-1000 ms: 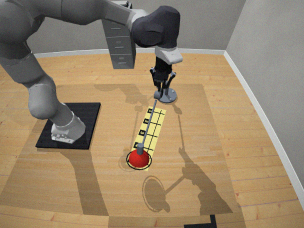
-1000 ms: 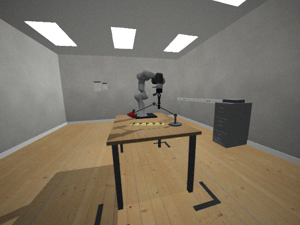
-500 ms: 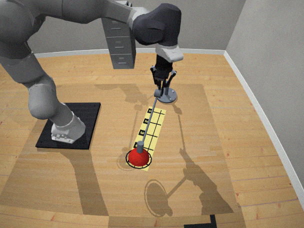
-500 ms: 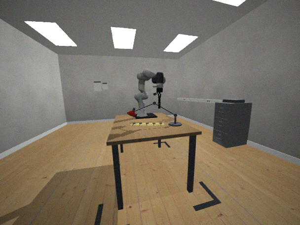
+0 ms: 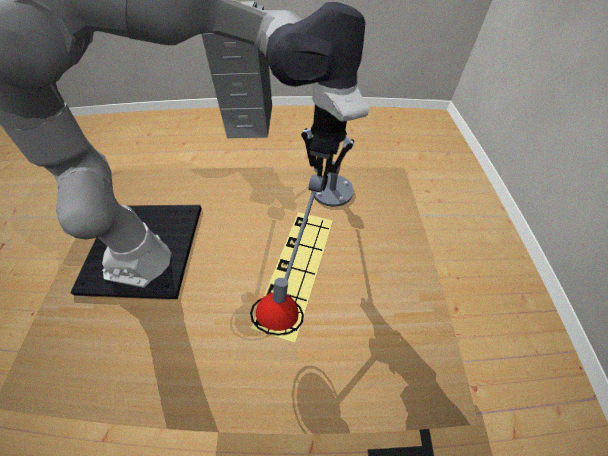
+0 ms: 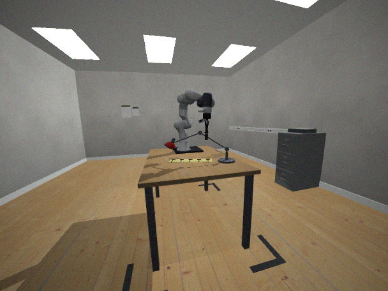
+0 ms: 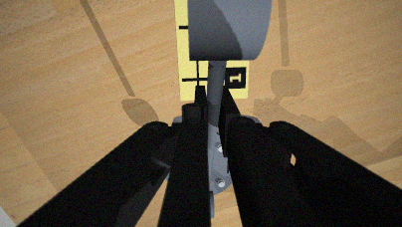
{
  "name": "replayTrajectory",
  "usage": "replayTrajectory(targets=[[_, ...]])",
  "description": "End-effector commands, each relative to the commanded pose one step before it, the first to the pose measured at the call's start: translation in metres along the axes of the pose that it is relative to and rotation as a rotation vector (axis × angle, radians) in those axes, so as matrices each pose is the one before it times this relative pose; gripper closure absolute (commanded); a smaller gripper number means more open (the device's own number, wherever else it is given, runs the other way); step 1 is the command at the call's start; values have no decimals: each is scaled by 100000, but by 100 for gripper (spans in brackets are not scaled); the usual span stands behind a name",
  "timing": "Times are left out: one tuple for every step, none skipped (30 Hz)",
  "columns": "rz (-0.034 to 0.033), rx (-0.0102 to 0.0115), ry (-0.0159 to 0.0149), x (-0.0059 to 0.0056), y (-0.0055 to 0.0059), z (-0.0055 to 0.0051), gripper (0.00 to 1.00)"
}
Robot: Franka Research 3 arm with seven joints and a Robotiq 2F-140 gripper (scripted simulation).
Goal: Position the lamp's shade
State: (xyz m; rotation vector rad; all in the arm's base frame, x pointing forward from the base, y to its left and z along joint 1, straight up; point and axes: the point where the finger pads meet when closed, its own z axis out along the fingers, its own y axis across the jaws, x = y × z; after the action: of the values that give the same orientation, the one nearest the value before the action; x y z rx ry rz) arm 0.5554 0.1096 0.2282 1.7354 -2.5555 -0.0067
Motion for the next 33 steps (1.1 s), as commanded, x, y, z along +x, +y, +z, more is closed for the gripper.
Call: replayTrajectory(targets=[[-1345,1961,-1862,-1262,-79,-1622,90],[0,0,0,0,0,0,90],[0,0,0,0,0,0,90],[-93,130,-122,-79,-6,-96,90],[-93,130,-122,-80,-6,-96,90],[-93,130,-122,-80,-6,-96,90],[-93,130,-122,-80,-7,-96,90],[-93,130,-122,-80,-7,-96,90],[-93,130,-122,-80,-7,-96,90],[-93,130,-122,-80,-7,-96,90],[-93,130,-122,-80,-7,-95,90],[-93,130,-122,-80,-8,-95,90],[-93,130,-122,-80,-8,-95,90],[-93,130,-122,-81,-8,-95,90],[-93,130,-122,-81,-8,-95,90],[-93,130,-122,-81,-8,-95,90],[-93,130,-122,-81,-9,-95,90],[-93,130,-122,-81,-9,-95,90],[0,0,0,0,0,0,90],[0,0,0,0,0,0,90],[158,-211,210,117,20,122,0],[158,-211,210,116,19,122,0],[158,-211,210,116,19,122,0],[158,-211,210,116,18,123,0],[158,-211,210,116,18,123,0],[158,-211,210,115,17,123,0],[158,-211,210,115,17,123,0],[158,-211,210,115,17,124,0],[158,-211,210,115,16,124,0],[158,-211,210,115,16,124,0],[158,-211,210,114,15,125,0],[158,-211,210,114,15,125,0],[158,-211,210,114,14,125,0]])
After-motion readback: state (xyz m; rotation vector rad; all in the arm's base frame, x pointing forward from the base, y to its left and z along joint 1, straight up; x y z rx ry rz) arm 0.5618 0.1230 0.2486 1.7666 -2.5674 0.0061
